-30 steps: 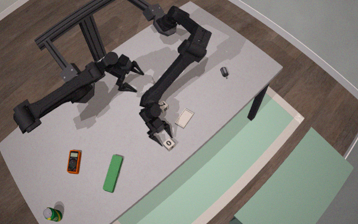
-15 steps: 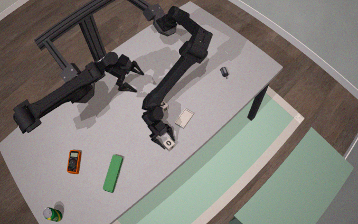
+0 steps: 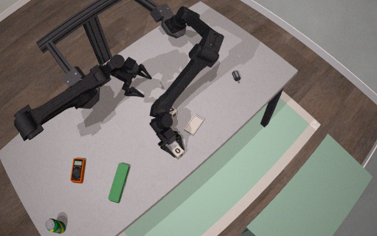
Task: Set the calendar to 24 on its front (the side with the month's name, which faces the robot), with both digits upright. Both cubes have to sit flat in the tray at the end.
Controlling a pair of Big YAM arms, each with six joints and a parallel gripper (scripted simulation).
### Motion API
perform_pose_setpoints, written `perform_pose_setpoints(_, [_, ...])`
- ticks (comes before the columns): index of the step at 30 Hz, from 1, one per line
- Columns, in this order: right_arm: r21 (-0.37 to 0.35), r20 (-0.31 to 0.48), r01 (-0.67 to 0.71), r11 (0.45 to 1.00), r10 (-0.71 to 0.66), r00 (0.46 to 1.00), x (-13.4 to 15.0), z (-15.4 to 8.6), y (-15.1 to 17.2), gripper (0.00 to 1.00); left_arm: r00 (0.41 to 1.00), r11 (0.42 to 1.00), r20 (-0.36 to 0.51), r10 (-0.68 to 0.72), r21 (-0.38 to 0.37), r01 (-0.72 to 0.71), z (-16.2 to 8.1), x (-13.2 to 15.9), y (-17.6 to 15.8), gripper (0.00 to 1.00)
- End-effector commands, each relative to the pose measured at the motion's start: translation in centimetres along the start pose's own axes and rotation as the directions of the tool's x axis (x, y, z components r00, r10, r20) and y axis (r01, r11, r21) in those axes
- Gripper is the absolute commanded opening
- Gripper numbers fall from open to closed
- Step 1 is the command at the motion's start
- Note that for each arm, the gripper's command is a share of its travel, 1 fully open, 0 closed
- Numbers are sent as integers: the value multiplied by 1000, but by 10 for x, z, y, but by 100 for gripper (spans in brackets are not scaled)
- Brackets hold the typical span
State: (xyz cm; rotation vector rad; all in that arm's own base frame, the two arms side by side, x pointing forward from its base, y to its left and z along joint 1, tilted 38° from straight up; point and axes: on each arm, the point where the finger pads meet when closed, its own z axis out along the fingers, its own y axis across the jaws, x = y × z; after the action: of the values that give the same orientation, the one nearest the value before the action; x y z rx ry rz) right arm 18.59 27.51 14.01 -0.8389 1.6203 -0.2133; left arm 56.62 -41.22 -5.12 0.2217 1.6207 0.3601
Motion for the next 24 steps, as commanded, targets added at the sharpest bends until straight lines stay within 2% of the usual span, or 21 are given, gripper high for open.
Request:
perform_pose_setpoints(1, [0,10,-14,1000,14,1000,-5,0,1,100,999,1000,25,-20,6,20,-1,-15,-7,57])
perform_pose_setpoints(3, [0,10,-14,1000,14,1000,-5,0,1,100,999,1000,25,-20,6,20,-1,-15,-7,57])
perform_pose_setpoints(4, [0,10,-14,1000,14,1000,-5,0,1,100,999,1000,25,-20,6,20,-1,-15,-7,52])
perform_pose_setpoints(6, [0,10,-14,1000,14,1000,-5,0,1,100,999,1000,30,-27,5,27,-1,-18,-5,52])
perform_pose_setpoints(7, [0,10,-14,1000,14,1000,-5,0,1,100,999,1000,30,-27,5,27,-1,-18,-5,48])
perform_pose_setpoints(11, [0,10,-14,1000,14,1000,-5,0,1,100,999,1000,33,-31,3,31,-2,-22,-4,48])
perform_pose_setpoints(17, [0,10,-14,1000,14,1000,-5,0,1,100,999,999,36,-36,2,36,-2,-25,-2,40])
perform_pose_setpoints(20, [0,10,-14,1000,14,1000,-5,0,1,100,998,999,39,-40,2,40,-2,-28,-1,6])
perform_pose_setpoints(21, [0,10,-14,1000,14,1000,-5,0,1,100,998,999,39,-40,2,40,-2,-28,-1,0])
perform_pose_setpoints(24, [0,10,-14,1000,14,1000,-5,0,1,100,999,1000,31,-22,21,22,-16,-27,-9,34])
